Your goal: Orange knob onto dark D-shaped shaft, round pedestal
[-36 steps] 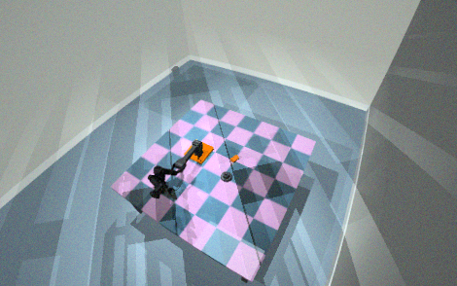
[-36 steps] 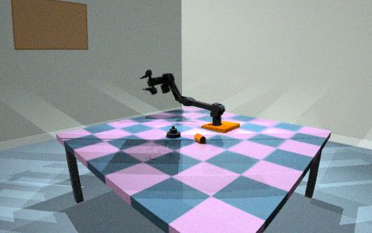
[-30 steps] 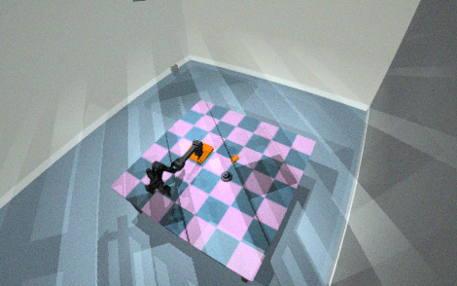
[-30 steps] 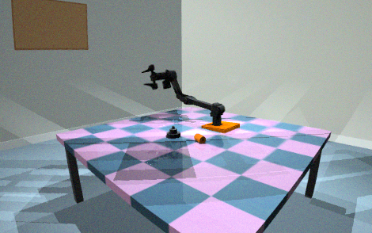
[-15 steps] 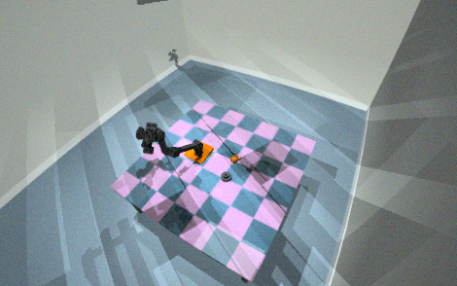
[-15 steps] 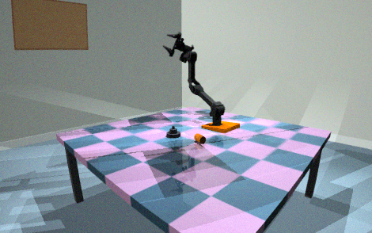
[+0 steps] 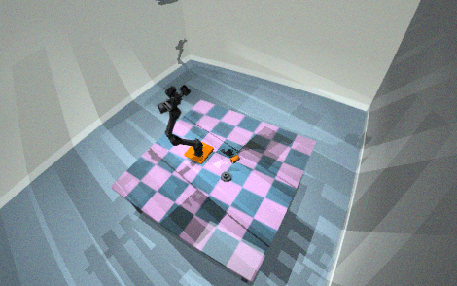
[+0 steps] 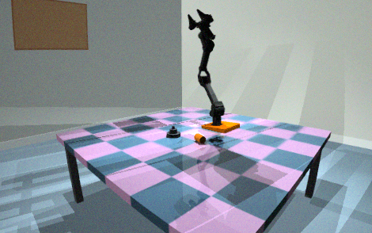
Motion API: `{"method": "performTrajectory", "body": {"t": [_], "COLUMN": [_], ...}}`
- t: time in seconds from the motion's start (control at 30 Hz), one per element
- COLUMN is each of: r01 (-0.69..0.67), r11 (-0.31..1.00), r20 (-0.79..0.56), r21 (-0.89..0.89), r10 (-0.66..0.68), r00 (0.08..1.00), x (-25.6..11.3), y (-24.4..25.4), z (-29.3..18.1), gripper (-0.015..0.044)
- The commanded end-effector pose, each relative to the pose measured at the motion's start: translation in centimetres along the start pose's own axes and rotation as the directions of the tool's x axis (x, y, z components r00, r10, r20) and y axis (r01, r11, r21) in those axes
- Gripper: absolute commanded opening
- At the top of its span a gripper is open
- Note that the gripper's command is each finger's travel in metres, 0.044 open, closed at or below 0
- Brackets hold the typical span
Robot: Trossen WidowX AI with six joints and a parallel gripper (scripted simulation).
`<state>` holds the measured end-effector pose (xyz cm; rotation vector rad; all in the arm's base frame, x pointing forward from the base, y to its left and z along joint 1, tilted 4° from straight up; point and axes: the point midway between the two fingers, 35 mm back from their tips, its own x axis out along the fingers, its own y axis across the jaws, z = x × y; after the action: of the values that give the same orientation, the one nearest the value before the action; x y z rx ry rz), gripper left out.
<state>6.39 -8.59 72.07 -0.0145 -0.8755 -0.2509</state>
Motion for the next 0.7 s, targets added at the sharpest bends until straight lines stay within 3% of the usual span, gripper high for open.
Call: {"method": "performTrajectory", "body": {"t": [0.0,0.33,0.5,0.67], "r01": [-0.146,-0.559,-0.742,-0.889], "r11": [0.979,0.719,0.520,0.316], "r20": [-0.022,-0.293,-0.502,-0.716], "r21": [-0.141,-0.413,-0.423,-0.332], "r10": [0.144,0.476,0.547,0.530], "r00": [0.989,0.829,0.670,0.455], "x": [0.1,-2.3,-5.2,-9.4], "y": [7.3,24.3,29.5,31.9], "z": [-1.8,-14.1,-23.0,-32.8], "gripper": [0.0440,0.0440,0.0440,0.0440]}}
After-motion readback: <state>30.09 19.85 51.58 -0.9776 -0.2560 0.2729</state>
